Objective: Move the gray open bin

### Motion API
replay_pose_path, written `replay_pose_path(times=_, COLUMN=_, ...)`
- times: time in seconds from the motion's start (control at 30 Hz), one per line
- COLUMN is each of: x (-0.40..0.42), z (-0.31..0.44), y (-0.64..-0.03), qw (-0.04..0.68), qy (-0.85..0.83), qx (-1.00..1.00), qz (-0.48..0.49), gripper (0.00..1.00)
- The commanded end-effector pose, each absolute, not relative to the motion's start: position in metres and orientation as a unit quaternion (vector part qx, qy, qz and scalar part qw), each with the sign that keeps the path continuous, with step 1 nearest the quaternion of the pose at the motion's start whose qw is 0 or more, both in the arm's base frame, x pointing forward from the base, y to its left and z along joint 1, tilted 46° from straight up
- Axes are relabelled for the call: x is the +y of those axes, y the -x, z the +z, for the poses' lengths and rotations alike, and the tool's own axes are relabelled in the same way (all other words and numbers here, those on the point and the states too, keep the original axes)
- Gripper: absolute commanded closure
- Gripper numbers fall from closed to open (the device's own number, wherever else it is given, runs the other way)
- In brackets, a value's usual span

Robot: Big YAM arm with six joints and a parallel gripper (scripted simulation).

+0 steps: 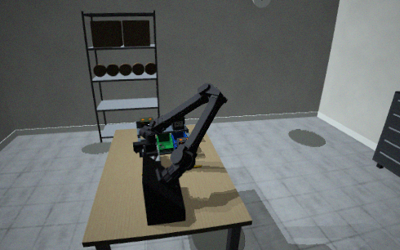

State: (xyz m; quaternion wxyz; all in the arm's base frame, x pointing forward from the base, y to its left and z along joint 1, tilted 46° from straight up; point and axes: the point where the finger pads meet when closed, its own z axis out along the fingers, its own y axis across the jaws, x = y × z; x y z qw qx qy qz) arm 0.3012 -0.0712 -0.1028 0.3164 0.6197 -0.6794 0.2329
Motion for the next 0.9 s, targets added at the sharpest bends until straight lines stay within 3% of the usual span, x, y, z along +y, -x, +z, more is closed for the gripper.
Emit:
replay_pose_path(times=0.0, x=-0.0595, z=-0.0935, y=-0.3181, qw=0.289, qy=-0.621, qx=-0.683, qz=0.253, gripper=1.0)
replay_pose_path(times=0.87, x=-0.0693, z=-0.0959, y=-0.3162, qw=0.294, qy=-0.62, qx=-0.684, qz=0.248, gripper=1.0)
